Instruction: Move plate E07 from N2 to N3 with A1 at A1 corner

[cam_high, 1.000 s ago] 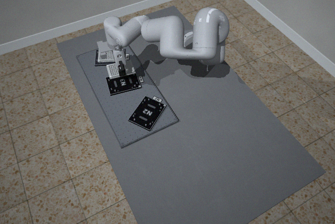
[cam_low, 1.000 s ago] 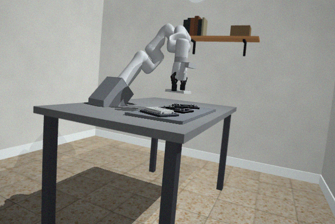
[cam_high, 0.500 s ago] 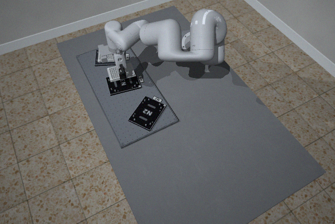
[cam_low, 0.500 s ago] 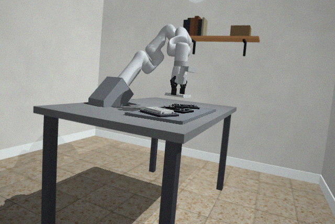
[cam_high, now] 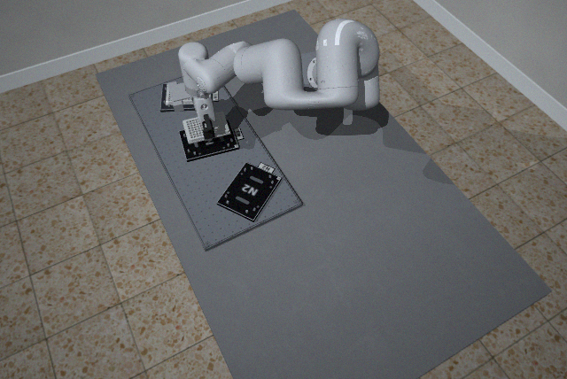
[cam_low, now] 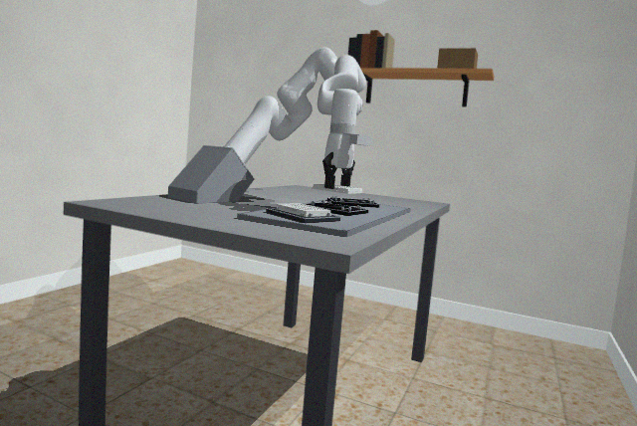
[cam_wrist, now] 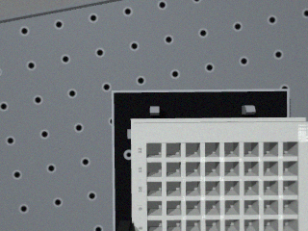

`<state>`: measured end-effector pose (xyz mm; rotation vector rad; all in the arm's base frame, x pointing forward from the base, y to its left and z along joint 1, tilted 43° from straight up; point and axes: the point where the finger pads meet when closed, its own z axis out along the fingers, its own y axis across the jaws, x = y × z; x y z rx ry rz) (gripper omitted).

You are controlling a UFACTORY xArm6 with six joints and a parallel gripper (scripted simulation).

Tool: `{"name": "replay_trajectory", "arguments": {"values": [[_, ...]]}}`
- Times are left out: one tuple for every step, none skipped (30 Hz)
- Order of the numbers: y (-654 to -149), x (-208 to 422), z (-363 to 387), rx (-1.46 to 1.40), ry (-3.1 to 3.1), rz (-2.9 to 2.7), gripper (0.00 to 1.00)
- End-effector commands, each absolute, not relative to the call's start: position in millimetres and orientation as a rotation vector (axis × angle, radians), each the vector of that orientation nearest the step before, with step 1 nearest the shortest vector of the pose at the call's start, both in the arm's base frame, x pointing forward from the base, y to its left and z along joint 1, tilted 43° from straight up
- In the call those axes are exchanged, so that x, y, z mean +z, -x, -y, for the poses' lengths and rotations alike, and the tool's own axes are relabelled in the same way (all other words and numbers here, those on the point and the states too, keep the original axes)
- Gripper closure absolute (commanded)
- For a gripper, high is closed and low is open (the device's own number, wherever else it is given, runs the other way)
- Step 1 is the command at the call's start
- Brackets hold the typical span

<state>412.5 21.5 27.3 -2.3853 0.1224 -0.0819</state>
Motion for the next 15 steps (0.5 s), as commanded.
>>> {"name": "replay_trajectory", "arguments": {"values": [[-415,25,-23,-0.088,2.386,-0.123,1.00],[-415,24,-24,-0.088,2.386,-0.123,1.00],[-415,23,-25,-0.088,2.386,-0.123,1.00],[-415,22,-27,-0.088,2.386,-0.123,1.00],[-415,21,-28,-0.088,2.386,-0.123,1.00],[-415,19,-29,-0.088,2.386,-0.123,1.00],[-416,18,-30,-0.088,2.386,-0.123,1.00],[-416,17,-31,-0.088,2.386,-0.123,1.00],[-416,16,-32,-0.088,2.386,-0.123,1.00],[-416,14,-33,-0.088,2.386,-0.123,1.00],[-416,13,-34,-0.088,2.386,-0.123,1.00],[-416,12,-36,-0.088,2.386,-0.123,1.00],[-416,11,-37,-0.088,2.386,-0.123,1.00],[-417,10,-38,-0.088,2.386,-0.123,1.00],[-417,10,-38,-0.088,2.386,-0.123,1.00]]}}
